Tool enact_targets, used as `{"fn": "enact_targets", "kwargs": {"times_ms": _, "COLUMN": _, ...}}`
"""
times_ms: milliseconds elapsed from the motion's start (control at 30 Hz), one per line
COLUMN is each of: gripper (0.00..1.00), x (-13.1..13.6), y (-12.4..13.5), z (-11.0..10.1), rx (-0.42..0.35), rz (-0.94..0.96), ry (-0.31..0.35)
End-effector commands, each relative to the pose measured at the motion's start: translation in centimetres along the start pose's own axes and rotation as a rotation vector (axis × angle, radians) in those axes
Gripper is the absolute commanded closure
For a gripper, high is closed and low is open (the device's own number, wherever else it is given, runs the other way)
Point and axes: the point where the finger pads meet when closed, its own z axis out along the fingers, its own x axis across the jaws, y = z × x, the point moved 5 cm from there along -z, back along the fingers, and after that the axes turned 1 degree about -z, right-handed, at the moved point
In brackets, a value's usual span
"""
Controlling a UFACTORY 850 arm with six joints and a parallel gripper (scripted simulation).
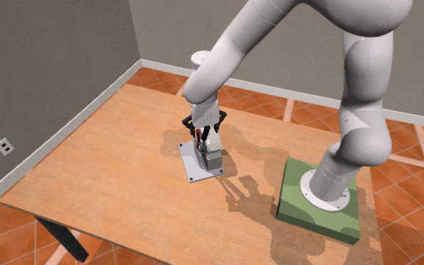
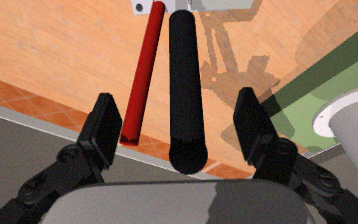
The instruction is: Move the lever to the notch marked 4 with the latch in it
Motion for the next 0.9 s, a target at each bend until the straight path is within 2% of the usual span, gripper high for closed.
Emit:
{"fn": "enact_targets", "kwargs": {"times_ms": 0, "gripper": 0.01, "x": -0.1, "y": 0.0, "z": -0.1, "rx": 0.001, "rz": 0.000, "ry": -0.002}}
{"fn": "enact_targets", "kwargs": {"times_ms": 300, "gripper": 0.01, "x": -0.1, "y": 0.0, "z": -0.5, "rx": 0.001, "rz": 0.000, "ry": -0.002}}
{"fn": "enact_targets", "kwargs": {"times_ms": 700, "gripper": 0.01, "x": -0.1, "y": 0.0, "z": -2.6, "rx": 0.001, "rz": 0.000, "ry": -0.002}}
{"fn": "enact_targets", "kwargs": {"times_ms": 867, "gripper": 0.01, "x": -0.1, "y": 0.0, "z": -2.6, "rx": 0.001, "rz": 0.000, "ry": -0.002}}
